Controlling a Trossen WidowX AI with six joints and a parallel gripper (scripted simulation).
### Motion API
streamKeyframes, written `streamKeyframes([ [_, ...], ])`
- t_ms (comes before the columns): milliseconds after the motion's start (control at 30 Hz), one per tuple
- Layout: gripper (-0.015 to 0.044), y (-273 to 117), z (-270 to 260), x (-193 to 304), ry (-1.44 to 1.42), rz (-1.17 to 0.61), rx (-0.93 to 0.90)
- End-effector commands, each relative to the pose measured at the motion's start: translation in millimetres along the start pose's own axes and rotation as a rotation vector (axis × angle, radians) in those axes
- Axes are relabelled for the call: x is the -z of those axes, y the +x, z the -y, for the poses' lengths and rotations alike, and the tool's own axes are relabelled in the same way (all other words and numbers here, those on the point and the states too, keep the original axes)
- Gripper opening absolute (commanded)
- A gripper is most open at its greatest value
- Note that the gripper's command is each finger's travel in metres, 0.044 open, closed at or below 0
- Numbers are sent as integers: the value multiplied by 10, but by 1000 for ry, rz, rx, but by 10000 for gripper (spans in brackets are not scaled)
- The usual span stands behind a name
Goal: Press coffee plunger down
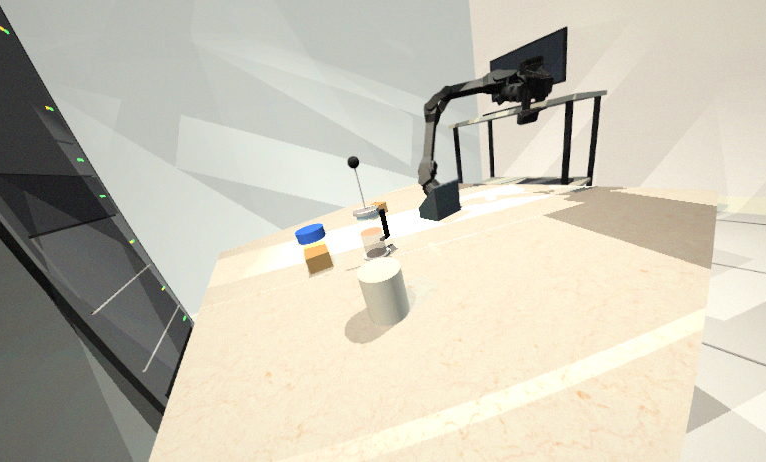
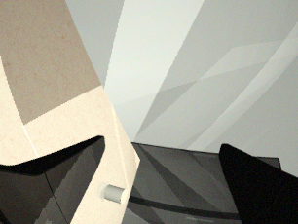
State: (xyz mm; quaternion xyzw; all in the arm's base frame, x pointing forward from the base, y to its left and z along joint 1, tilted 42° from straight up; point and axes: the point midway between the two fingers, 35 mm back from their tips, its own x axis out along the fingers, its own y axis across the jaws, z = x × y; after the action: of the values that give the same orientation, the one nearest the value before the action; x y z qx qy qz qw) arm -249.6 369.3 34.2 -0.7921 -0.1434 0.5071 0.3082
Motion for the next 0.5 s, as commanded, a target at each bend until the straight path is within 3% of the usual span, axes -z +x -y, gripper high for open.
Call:
streamKeyframes([
  [0,426,14,20,20,10,-3,0],
  [133,440,205,283,309,141,-46,-2],
  [467,440,829,1015,1783,663,-248,28],
])
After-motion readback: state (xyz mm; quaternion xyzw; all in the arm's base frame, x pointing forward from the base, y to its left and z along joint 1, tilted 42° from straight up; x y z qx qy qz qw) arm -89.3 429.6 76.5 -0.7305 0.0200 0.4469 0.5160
